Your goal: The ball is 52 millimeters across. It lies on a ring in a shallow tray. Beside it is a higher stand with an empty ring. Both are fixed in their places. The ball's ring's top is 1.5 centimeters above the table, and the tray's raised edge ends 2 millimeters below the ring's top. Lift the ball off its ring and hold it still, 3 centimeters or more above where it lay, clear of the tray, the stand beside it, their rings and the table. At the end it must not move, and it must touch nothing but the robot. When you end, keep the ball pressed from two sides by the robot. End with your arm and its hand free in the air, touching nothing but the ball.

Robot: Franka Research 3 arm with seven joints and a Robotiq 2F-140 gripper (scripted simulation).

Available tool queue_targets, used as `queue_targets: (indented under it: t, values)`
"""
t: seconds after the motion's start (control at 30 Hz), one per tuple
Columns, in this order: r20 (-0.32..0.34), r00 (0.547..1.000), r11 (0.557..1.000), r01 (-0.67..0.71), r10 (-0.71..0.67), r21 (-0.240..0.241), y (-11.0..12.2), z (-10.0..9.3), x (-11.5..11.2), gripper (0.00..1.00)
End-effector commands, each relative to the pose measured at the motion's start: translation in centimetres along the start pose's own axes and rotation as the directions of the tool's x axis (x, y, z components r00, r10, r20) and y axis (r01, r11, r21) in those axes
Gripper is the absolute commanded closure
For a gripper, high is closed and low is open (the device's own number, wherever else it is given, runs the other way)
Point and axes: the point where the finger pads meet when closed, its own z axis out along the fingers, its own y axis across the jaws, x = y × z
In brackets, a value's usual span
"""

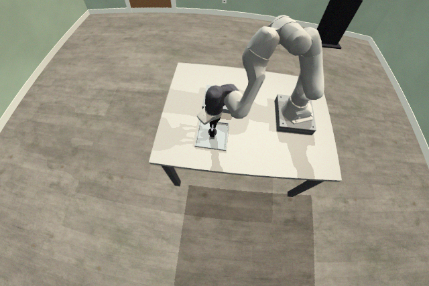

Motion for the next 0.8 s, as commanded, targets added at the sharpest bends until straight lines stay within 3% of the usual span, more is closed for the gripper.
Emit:
queue_targets:
  t: [0.0, 0.43, 0.57, 0.67, 0.77]
  values:
    - [-0.003, 1.0, 1.0, -0.006, 0.006, 0.001, 0.0, 0.0, 0.2, 1.0]
    - [-0.003, 1.0, 1.0, -0.006, 0.006, 0.001, 0.0, -0.1, 0.2, 1.0]
    - [-0.004, 1.0, 1.0, -0.007, 0.007, 0.002, 0.0, -1.1, 0.2, 1.0]
    - [-0.004, 1.0, 1.0, -0.007, 0.007, 0.002, 0.0, -4.0, 0.2, 1.0]
    - [-0.004, 1.0, 1.0, -0.006, 0.006, 0.001, 0.0, -5.0, 0.2, 1.0]
